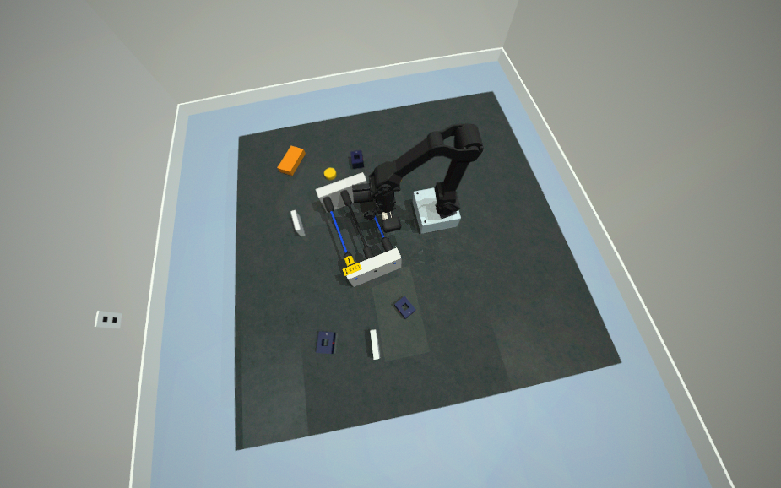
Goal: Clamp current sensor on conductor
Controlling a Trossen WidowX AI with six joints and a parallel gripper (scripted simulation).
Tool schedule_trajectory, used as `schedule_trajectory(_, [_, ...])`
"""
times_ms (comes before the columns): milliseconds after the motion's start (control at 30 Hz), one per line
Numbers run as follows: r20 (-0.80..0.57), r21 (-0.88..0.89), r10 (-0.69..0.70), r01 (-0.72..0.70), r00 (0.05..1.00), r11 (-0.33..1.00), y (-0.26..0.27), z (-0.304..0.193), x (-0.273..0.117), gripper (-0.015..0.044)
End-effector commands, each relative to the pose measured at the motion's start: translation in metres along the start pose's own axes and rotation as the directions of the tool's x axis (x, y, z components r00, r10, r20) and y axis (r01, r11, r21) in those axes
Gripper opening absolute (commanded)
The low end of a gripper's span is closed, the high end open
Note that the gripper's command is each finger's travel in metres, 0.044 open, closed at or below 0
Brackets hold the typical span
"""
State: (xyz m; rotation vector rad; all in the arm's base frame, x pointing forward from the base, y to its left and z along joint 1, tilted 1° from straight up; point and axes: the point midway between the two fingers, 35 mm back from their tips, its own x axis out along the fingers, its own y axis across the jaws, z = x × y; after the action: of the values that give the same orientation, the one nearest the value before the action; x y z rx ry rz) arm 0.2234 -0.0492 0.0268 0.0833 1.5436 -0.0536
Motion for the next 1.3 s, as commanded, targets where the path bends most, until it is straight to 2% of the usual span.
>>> schedule_trajectory(0, [-0.009, -0.001, 0.0, 0.0, 1.0, 1.0, 0.0, -0.002, 0.007, 0.044])
schedule_trajectory(33, [-0.009, -0.001, 0.0, 0.0, 1.0, 1.0, 0.0, -0.002, 0.007, 0.044])
schedule_trajectory(67, [-0.002, 0.0, 0.0, 0.0, 1.0, 1.0, 0.0, -0.001, 0.002, 0.0414])
schedule_trajectory(1033, [-0.002, 0.0, 0.0, 0.0, 1.0, 1.0, 0.0, -0.001, 0.002, 0.022])
schedule_trajectory(1267, [-0.002, 0.0, 0.0, 0.0, 1.0, 1.0, -0.001, 0.004, -0.02, 0.0037])
